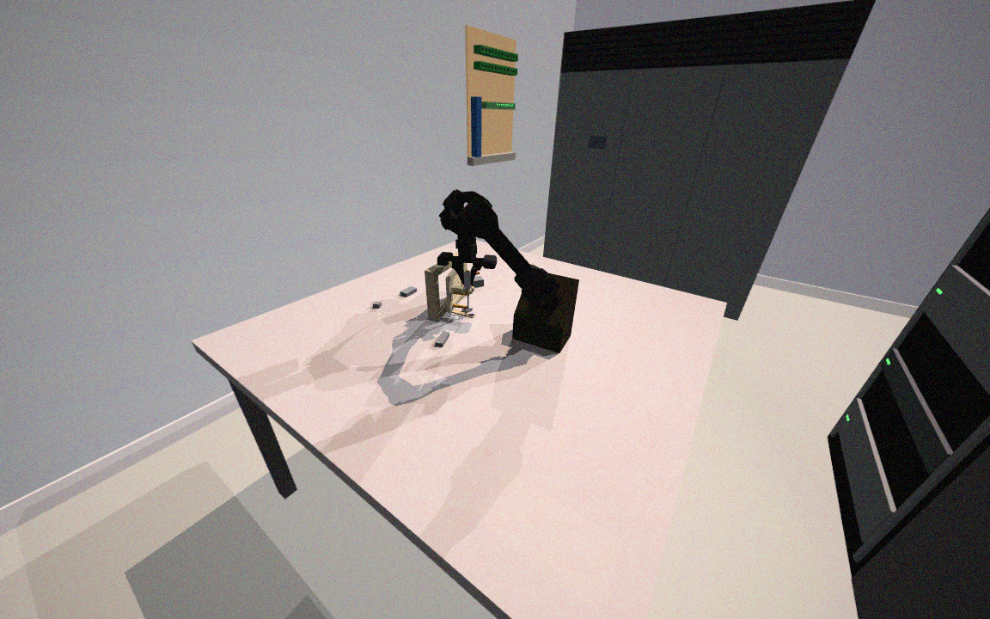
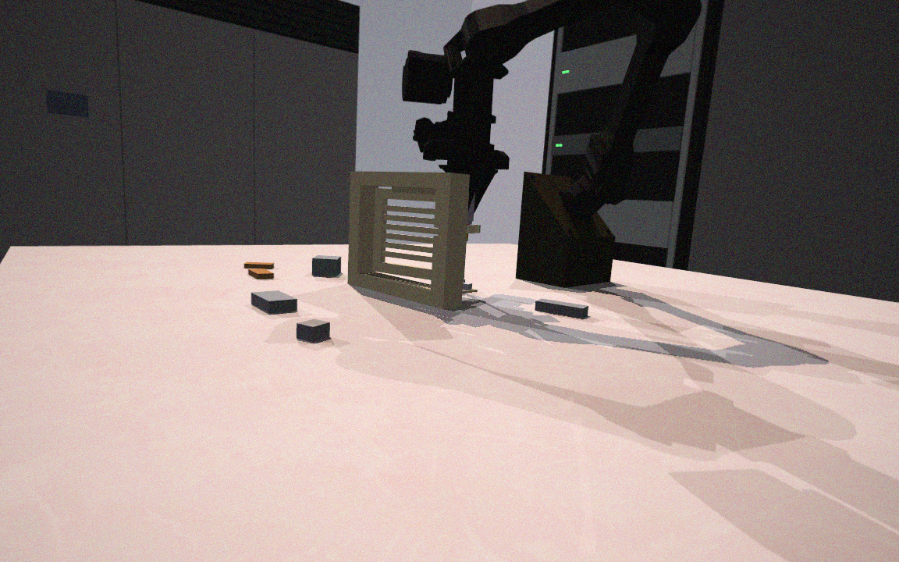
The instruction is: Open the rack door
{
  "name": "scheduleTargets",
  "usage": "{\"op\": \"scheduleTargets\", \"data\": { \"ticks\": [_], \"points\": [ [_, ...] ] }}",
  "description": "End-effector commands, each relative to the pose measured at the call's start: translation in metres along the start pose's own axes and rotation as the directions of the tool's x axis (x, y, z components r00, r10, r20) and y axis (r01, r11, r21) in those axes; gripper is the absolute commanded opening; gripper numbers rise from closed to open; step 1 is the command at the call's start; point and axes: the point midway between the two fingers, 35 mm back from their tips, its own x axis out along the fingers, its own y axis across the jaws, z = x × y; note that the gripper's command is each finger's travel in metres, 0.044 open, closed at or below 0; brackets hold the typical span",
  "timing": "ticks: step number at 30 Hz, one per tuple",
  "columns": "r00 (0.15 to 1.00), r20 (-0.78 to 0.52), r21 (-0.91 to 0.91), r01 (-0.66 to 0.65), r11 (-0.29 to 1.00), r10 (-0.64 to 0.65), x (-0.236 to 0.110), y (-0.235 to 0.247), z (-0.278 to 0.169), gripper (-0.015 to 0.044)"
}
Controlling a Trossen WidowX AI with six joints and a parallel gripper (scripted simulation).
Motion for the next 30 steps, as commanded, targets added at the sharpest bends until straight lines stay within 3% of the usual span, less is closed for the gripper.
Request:
{"op": "scheduleTargets", "data": {
  "ticks": [1, 30],
  "points": [
    [1.0, 0.008, -0.097, -0.002, 0.995, 0.003, 0.001, -0.004, 0.002, 0.0008],
    [1.0, 0.01, -0.512, 0.004, 0.859, 0.001, 0.0, -0.052, 0.03, 0.0008]
  ]
}}
